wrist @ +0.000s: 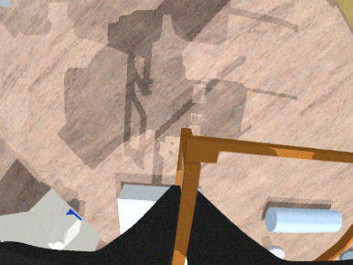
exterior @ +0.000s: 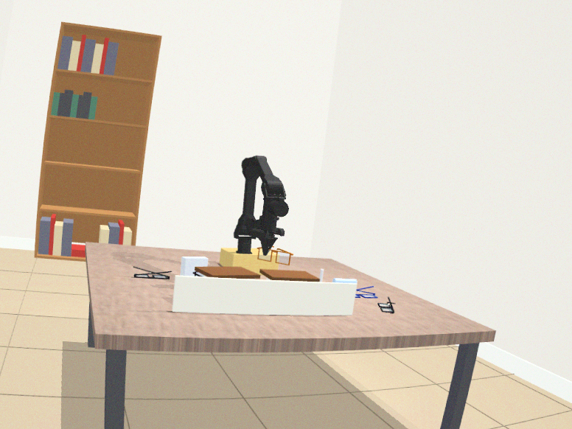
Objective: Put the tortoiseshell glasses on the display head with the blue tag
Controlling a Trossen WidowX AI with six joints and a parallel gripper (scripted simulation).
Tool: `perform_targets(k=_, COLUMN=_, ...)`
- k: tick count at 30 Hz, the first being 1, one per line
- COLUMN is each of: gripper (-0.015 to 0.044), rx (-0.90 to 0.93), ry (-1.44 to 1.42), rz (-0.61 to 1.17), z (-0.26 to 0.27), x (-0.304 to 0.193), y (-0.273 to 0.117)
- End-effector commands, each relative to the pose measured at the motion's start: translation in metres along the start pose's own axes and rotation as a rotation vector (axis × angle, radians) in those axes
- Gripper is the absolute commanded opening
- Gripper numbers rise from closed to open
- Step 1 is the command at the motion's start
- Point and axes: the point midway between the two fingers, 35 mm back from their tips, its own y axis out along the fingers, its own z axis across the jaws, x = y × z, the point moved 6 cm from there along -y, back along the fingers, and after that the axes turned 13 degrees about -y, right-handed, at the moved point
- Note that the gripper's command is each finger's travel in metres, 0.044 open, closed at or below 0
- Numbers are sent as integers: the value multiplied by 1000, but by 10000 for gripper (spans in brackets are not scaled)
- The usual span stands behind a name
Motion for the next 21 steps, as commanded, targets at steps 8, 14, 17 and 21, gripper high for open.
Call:
perform_targets(k=8, gripper=0, rx=-8, ry=-476, rz=6, z=-7, x=-26, y=0)
perform_targets(k=14, gripper=0, rx=-7, ry=-732, rz=9, z=-12, x=-40, y=-1)
perform_targets(k=17, gripper=0, rx=-6, ry=-859, rz=10, z=-15, x=-46, y=-1)
perform_targets(k=21, gripper=0, rx=-5, ry=-1030, rz=12, z=-19, x=-55, y=-2)
